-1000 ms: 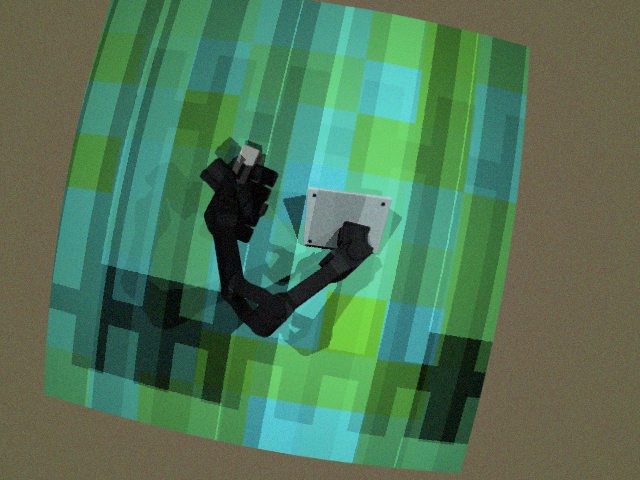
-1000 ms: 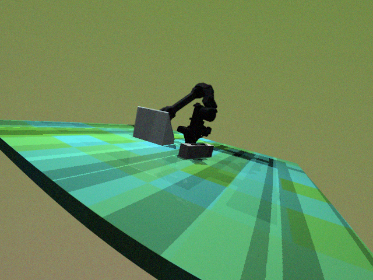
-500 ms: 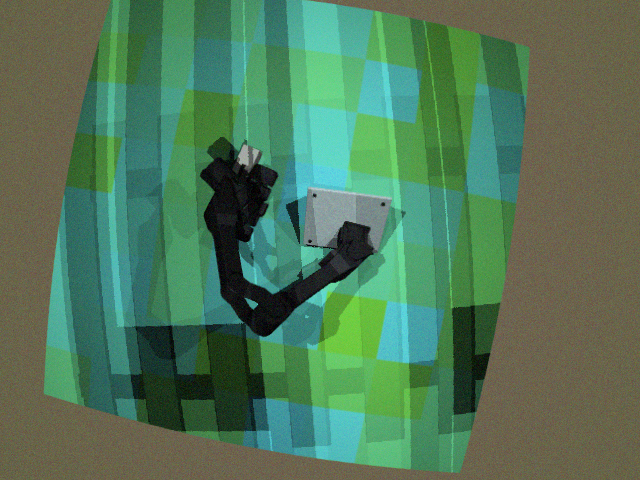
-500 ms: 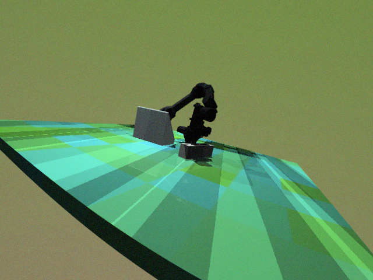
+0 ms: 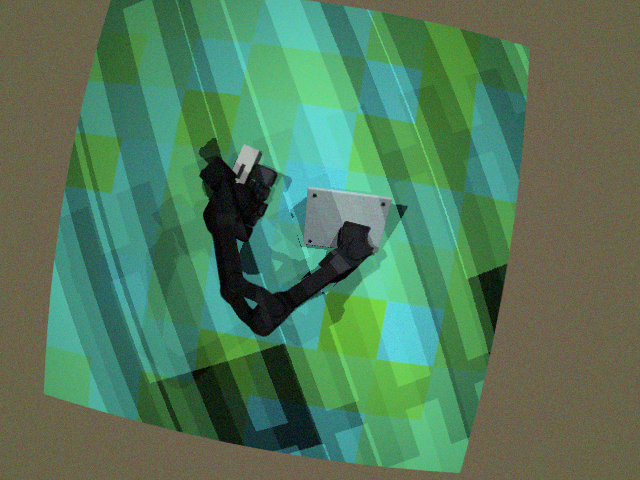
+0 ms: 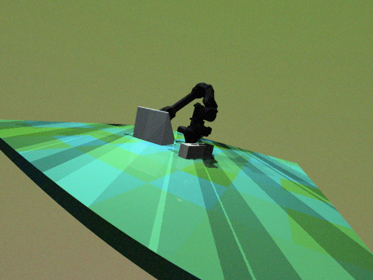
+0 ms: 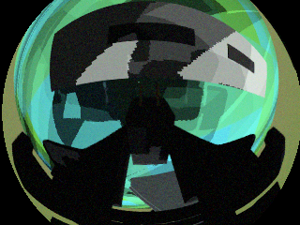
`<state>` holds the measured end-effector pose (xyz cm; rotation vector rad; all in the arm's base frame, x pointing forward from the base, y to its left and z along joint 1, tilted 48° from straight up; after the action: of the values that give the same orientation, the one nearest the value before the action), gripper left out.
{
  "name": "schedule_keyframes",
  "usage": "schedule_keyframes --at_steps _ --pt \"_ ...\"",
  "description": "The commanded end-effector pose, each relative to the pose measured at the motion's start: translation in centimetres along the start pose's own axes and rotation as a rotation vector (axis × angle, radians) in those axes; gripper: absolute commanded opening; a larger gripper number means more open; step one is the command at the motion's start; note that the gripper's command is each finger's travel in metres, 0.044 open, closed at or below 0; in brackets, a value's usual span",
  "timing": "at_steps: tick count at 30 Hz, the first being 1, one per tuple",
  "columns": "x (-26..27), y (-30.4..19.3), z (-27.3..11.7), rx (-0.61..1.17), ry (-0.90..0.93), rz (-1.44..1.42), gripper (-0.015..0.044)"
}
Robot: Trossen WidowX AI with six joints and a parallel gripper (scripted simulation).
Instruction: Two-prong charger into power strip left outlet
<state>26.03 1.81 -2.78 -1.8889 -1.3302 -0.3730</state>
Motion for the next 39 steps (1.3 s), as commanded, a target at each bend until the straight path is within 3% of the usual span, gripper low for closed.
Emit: schedule_keyframes --at_steps 1,39 --pt "0.04 0.18 -0.15 -0.004 -0.001 -0.005 0.0" --pt "0.19 0.53 -0.15 -0.004 -0.001 -0.005 0.0"
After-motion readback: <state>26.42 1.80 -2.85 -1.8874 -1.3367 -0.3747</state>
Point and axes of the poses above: the point midway between the two fingers, 35 mm back from their tips, its own z axis out along the fingers, its own x axis across the jaws, y = z × x, the point moved 2 cm from there along -z, back along the fingers, and after that the axes turned 15 degrees about z, right-handed, at the moved point
